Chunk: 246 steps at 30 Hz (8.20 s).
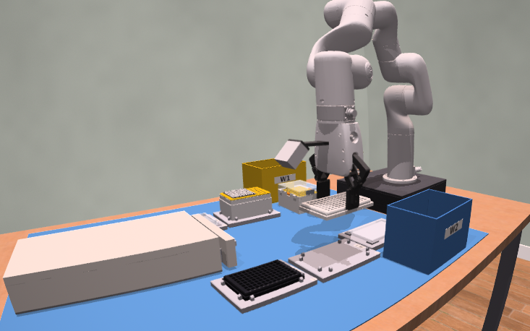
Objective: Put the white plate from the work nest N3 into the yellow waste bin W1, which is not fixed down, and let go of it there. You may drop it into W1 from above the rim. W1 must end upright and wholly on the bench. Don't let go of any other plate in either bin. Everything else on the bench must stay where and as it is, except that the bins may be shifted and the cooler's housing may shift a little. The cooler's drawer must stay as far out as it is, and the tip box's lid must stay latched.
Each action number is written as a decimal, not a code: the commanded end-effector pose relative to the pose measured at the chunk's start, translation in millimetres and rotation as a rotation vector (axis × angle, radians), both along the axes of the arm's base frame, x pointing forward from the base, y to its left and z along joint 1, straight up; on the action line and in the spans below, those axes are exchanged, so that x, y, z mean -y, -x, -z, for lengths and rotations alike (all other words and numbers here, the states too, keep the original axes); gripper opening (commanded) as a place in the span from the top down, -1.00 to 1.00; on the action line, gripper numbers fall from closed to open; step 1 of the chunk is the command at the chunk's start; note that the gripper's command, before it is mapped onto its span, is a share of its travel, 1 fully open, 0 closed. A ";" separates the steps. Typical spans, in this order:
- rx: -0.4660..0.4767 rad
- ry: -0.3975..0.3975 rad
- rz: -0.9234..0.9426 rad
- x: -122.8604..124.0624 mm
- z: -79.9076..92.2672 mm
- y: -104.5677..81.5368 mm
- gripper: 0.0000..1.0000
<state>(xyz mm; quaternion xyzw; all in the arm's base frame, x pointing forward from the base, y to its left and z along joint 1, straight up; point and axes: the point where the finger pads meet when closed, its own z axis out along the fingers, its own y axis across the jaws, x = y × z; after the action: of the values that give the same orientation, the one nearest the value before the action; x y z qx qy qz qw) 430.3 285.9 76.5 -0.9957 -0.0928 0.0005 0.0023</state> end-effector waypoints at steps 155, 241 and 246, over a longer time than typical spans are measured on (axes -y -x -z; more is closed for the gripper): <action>0.004 0.000 -0.015 314.5 -20.4 42.3 1.00; 0.004 0.002 -0.015 513.1 -19.6 70.0 1.00; 0.004 0.002 -0.015 523.7 -19.6 71.5 1.00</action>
<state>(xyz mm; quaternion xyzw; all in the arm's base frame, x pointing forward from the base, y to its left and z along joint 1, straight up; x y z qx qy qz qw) 358.7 -228.6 94.6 -0.9949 -0.1005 0.0007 0.0023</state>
